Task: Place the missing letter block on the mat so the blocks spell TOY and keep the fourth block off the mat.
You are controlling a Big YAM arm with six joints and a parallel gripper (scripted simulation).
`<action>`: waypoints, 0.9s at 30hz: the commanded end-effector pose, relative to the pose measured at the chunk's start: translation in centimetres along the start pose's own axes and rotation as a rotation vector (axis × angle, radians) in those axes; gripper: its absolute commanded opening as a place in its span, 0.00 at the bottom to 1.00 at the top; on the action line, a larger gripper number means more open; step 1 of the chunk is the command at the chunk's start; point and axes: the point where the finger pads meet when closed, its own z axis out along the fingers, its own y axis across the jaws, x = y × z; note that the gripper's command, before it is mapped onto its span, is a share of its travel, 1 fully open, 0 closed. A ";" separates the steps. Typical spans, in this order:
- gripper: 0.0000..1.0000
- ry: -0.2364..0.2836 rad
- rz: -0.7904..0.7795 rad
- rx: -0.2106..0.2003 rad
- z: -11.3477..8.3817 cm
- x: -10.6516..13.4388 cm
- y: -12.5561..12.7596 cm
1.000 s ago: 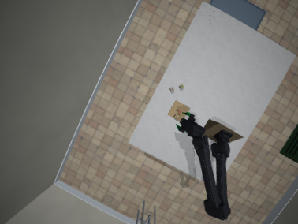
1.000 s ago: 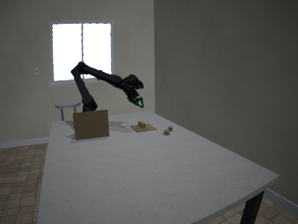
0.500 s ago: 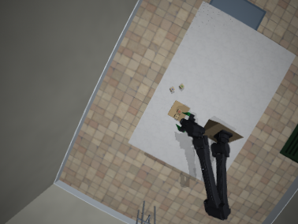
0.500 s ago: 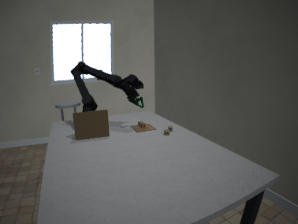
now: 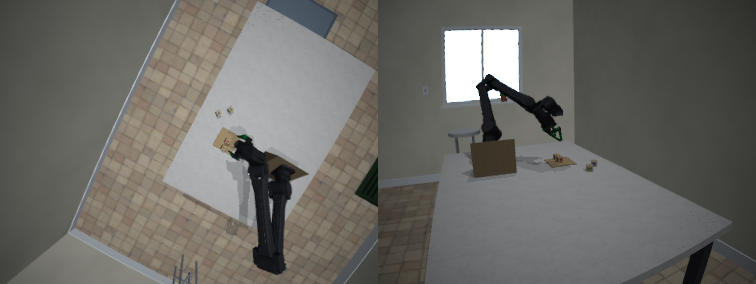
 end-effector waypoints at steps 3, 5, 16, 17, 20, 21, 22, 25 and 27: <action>1.00 -0.054 -0.128 -0.014 -0.3 -4.1 1.3; 1.00 -0.049 -0.121 -0.012 -0.1 -4.0 1.1; 1.00 -0.049 -0.119 -0.012 -0.1 -4.0 1.1; 1.00 -0.049 -0.119 -0.012 -0.1 -4.0 1.1; 1.00 -0.049 -0.119 -0.012 -0.1 -4.0 1.1; 1.00 -0.049 -0.119 -0.012 -0.1 -4.0 1.1; 1.00 -0.049 -0.119 -0.012 -0.1 -4.0 1.1; 1.00 -0.049 -0.119 -0.012 -0.1 -4.0 1.1; 1.00 -0.049 -0.119 -0.012 -0.1 -4.0 1.1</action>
